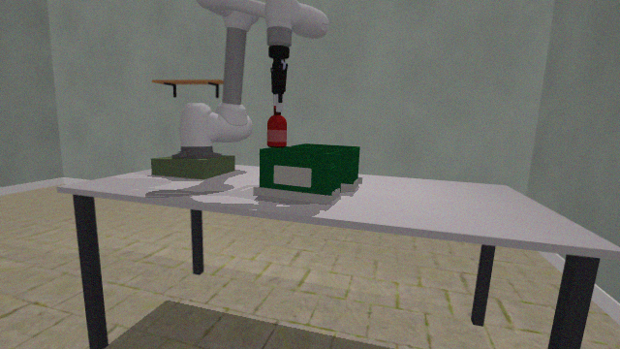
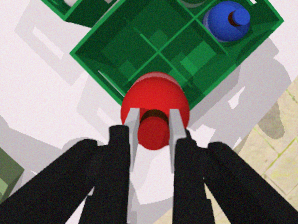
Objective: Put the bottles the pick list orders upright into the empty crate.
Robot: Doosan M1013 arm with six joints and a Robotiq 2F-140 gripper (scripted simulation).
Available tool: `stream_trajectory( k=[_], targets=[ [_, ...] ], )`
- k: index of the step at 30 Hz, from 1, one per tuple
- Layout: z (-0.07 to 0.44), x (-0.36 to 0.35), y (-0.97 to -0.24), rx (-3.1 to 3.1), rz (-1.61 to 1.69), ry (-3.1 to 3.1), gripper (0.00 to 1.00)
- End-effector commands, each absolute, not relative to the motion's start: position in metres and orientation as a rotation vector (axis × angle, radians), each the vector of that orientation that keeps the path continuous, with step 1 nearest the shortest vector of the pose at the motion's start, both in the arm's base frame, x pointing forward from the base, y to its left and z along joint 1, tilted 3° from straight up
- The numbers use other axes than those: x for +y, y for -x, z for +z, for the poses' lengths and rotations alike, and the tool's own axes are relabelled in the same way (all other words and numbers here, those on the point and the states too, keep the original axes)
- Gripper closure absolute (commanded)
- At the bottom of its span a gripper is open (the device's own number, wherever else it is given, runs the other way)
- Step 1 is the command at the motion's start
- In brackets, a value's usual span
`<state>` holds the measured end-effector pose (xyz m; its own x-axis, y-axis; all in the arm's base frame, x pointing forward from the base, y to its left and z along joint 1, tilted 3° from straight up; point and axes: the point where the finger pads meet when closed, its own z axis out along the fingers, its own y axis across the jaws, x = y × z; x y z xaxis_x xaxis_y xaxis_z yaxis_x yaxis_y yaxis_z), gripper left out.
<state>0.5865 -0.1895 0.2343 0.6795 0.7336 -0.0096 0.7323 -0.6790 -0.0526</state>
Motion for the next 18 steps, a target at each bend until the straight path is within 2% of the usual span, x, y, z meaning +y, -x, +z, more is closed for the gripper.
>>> stream_trajectory(
  k=[1, 18],
  targets=[
    [0.2381, -0.1928, -0.5859, -1.245, 0.047, 2.842, 1.0],
    [0.2381, -0.1928, -0.5859, -1.245, 0.047, 2.842, 1.0]
  ],
)
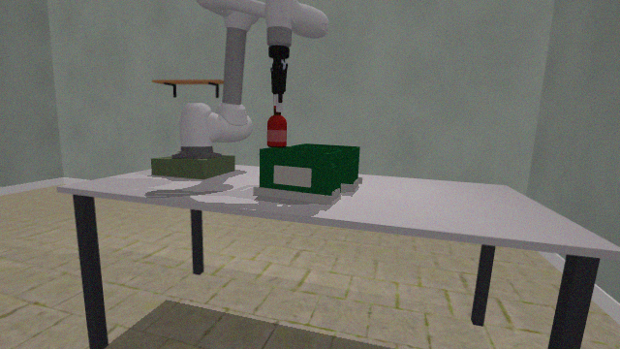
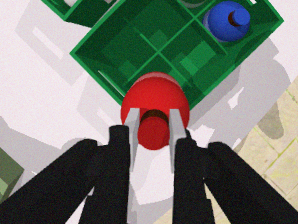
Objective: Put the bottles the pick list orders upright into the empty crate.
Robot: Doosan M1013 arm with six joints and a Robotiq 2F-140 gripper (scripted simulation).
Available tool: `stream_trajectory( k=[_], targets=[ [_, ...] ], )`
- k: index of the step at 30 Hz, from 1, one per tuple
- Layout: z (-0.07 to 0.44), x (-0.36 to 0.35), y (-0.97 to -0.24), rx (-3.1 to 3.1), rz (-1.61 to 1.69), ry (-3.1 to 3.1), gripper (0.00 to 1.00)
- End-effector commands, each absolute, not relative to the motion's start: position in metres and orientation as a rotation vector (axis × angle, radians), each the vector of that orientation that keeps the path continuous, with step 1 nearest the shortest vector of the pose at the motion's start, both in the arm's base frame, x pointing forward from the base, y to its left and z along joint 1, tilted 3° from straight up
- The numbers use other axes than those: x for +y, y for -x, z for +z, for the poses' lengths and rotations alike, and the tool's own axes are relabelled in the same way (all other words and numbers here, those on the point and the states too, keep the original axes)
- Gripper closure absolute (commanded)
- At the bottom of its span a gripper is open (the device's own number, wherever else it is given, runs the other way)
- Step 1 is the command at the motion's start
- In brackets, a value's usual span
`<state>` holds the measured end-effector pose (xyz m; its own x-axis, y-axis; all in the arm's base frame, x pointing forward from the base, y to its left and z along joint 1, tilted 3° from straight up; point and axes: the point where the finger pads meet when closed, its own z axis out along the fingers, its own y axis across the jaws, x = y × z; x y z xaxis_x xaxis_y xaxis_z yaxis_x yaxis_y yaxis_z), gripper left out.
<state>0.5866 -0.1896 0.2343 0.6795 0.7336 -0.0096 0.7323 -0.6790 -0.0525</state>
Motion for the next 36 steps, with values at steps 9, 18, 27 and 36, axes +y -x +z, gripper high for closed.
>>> stream_trajectory(
  k=[9, 18, 27, 36],
  targets=[
    [0.238, -0.179, -0.597, -1.245, 0.047, 2.842, 1.0],
    [0.238, -0.168, -0.606, -1.245, 0.047, 2.842, 1.0],
    [0.238, -0.155, -0.616, -1.245, 0.047, 2.842, 1.0],
    [0.238, -0.143, -0.626, -1.245, 0.047, 2.842, 1.0]
  ],
)
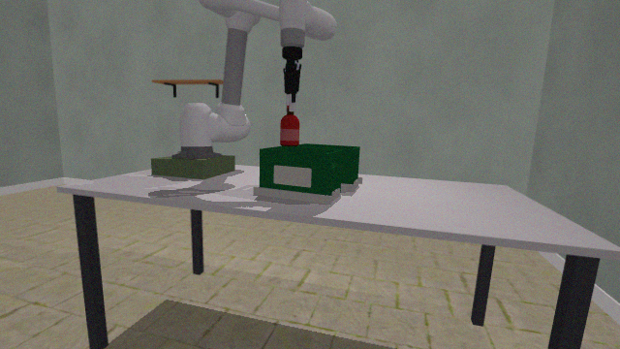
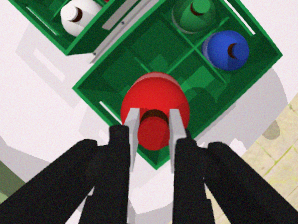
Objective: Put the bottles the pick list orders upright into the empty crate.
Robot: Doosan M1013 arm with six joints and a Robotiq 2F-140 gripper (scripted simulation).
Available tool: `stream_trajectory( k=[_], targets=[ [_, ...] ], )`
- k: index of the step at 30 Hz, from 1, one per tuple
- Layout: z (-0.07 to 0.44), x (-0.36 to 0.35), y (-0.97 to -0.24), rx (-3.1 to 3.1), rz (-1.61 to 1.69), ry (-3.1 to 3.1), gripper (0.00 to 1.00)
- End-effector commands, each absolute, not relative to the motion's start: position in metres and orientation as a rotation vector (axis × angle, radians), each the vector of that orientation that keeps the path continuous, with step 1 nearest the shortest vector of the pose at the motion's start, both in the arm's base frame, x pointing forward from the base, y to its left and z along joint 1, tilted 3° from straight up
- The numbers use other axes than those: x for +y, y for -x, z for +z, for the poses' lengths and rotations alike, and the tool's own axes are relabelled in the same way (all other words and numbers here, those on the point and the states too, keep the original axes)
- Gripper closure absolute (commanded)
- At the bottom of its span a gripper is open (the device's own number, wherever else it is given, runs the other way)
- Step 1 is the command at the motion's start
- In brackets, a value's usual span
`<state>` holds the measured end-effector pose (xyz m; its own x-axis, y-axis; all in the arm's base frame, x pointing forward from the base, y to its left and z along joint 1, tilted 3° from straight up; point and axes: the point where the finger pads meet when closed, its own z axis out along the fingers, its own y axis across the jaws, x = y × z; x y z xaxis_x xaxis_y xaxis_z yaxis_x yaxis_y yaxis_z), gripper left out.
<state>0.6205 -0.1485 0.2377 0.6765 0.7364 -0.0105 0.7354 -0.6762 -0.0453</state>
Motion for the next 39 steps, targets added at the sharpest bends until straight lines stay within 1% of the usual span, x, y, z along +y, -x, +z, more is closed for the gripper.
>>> stream_trajectory(
  k=[1, 39],
  targets=[
    [0.238, -0.141, -0.627, -1.245, 0.047, 2.842, 1.0],
    [0.237, -0.088, -0.669, -1.245, 0.047, 2.842, 1.0]
  ],
)
